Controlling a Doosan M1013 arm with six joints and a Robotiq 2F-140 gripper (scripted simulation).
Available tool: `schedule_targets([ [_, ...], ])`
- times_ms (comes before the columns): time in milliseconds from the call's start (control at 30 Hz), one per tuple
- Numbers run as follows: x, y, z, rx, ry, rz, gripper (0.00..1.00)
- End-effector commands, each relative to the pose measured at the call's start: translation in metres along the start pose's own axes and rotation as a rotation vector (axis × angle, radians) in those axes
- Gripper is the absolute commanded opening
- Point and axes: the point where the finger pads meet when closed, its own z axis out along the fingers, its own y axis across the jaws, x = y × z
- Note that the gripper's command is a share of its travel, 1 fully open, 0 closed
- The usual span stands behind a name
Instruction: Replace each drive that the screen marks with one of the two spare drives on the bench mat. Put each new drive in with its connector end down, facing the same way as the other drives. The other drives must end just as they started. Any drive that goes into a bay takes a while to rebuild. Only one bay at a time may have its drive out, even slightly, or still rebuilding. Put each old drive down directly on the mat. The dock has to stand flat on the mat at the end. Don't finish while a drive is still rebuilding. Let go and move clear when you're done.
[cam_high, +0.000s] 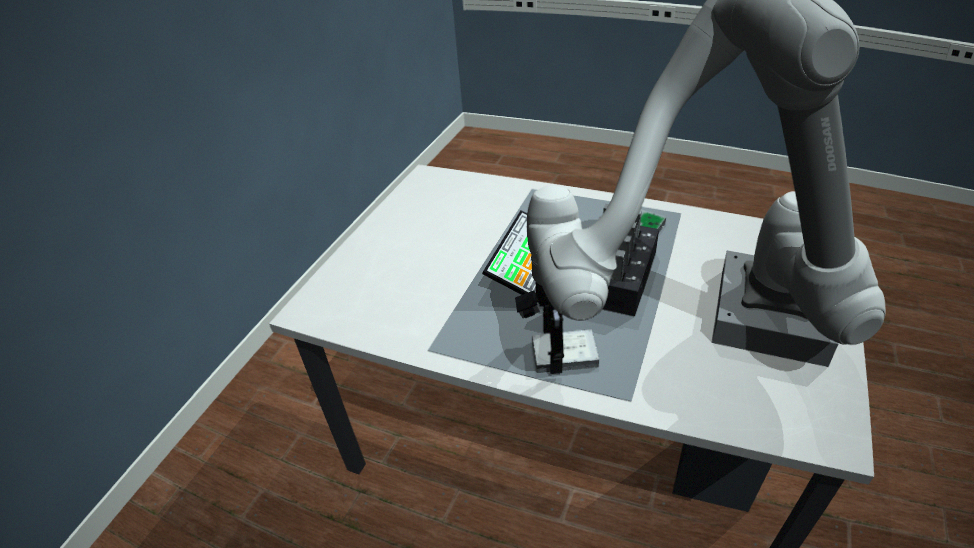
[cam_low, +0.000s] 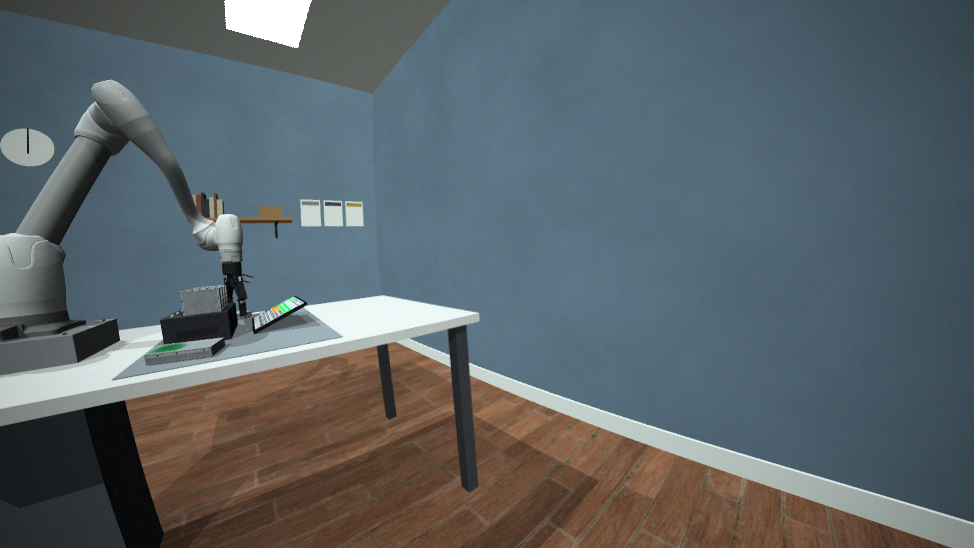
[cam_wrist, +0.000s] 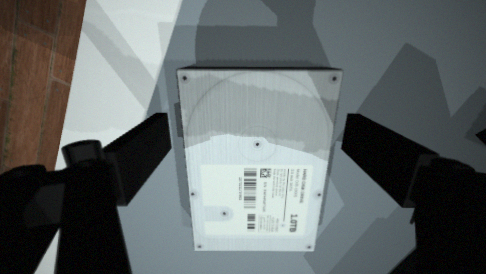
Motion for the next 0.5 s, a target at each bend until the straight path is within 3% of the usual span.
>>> schedule_targets([
  [0, 0.0005, -0.0001, 0.0019, 0.000, 0.001, 0.000, 0.89],
  [467, 0.0005, -0.0001, 0.0060, 0.000, 0.001, 0.000, 0.89],
])
